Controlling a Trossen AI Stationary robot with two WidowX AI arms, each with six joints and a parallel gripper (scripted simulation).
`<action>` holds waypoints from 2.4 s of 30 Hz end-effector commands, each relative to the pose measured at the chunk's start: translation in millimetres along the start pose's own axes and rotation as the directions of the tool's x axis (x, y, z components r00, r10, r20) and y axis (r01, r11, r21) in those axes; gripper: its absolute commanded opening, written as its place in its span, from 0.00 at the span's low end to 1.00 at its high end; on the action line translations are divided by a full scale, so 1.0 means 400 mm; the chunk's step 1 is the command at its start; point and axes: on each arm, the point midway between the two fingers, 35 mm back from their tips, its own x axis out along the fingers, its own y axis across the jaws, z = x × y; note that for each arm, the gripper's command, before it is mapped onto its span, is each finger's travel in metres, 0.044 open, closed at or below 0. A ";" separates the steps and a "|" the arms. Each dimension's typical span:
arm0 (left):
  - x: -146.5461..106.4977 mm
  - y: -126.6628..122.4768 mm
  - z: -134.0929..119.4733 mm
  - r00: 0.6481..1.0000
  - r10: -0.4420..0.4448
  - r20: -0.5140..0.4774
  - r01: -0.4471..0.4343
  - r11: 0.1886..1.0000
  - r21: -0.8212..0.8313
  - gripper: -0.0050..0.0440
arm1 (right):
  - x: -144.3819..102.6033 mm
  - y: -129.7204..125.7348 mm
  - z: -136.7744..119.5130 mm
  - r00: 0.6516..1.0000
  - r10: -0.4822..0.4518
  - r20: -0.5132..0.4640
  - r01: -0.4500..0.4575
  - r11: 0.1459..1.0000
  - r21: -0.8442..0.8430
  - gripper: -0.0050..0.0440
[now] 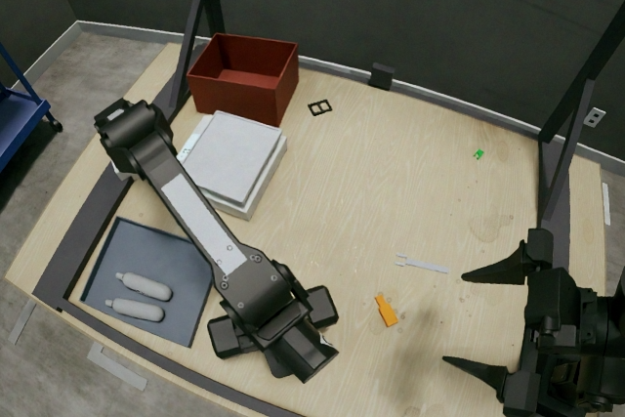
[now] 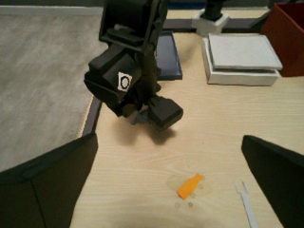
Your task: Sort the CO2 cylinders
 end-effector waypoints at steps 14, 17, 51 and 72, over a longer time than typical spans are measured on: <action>-0.006 -0.001 0.010 1.000 -0.001 0.012 0.001 1.000 -0.002 1.00 | -0.041 0.006 0.013 0.999 0.013 0.036 -0.013 1.000 0.002 0.35; -0.006 -0.001 0.010 1.000 -0.001 0.012 0.001 1.000 -0.002 1.00 | -0.041 0.006 0.013 0.999 0.013 0.036 -0.013 1.000 0.002 0.28; 0.080 -0.041 0.077 0.998 -0.053 0.033 0.061 0.705 -0.707 1.00 | -0.332 0.017 -0.286 0.999 0.020 0.035 -0.020 1.000 0.002 0.00; 0.202 -0.096 0.118 0.993 -0.113 0.043 0.024 -0.170 -0.985 1.00 | -0.368 -0.044 -0.530 0.999 0.020 0.027 -0.020 1.000 0.001 0.00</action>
